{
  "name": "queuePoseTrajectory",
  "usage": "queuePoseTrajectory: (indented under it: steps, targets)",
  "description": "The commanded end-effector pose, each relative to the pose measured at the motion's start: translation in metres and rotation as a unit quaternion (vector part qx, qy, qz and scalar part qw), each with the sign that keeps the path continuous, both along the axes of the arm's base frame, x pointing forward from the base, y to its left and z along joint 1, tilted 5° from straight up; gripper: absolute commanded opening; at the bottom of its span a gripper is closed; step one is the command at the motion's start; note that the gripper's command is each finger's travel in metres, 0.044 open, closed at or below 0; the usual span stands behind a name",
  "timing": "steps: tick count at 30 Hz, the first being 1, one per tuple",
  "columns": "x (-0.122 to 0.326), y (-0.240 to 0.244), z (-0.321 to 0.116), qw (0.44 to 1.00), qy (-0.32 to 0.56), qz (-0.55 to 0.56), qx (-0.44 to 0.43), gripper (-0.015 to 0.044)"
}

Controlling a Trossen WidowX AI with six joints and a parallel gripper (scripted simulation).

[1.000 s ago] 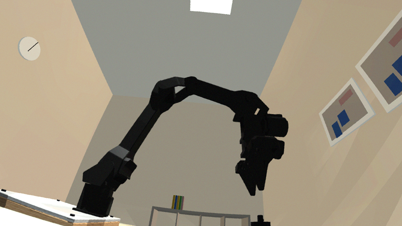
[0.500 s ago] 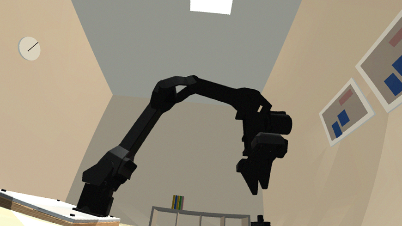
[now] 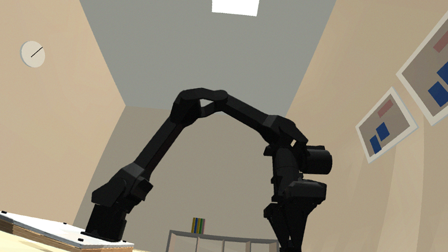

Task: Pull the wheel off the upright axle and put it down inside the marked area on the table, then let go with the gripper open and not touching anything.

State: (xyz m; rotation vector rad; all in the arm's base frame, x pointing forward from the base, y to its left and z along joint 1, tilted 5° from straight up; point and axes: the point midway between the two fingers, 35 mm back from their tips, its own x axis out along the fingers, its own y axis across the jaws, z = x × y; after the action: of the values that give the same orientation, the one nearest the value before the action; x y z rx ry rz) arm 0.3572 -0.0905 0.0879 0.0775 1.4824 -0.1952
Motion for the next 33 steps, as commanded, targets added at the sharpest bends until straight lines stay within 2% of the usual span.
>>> queuePoseTrajectory:
  steps: [1, 7, 11, 19, 24, 25, 33]
  targets:
    - [-0.0011, -0.0005, -0.0100, 1.000, 0.002, 0.002, -0.001, 0.0300]
    - [-0.0011, -0.0005, -0.0100, 1.000, 0.002, 0.002, -0.001, 0.0300]
    - [0.0005, -0.0005, -0.0065, 1.000, -0.002, 0.000, 0.000, 0.0195]
    - [0.0005, -0.0005, -0.0065, 1.000, -0.002, 0.000, 0.000, 0.0142]
    - [0.0005, -0.0004, -0.0057, 1.000, -0.002, 0.000, 0.000, 0.0010]
    - [0.0004, -0.0004, -0.0054, 1.000, -0.002, 0.000, 0.000, 0.0000]
    - [0.0004, -0.0002, -0.0028, 1.000, -0.001, 0.000, 0.000, 0.0000]
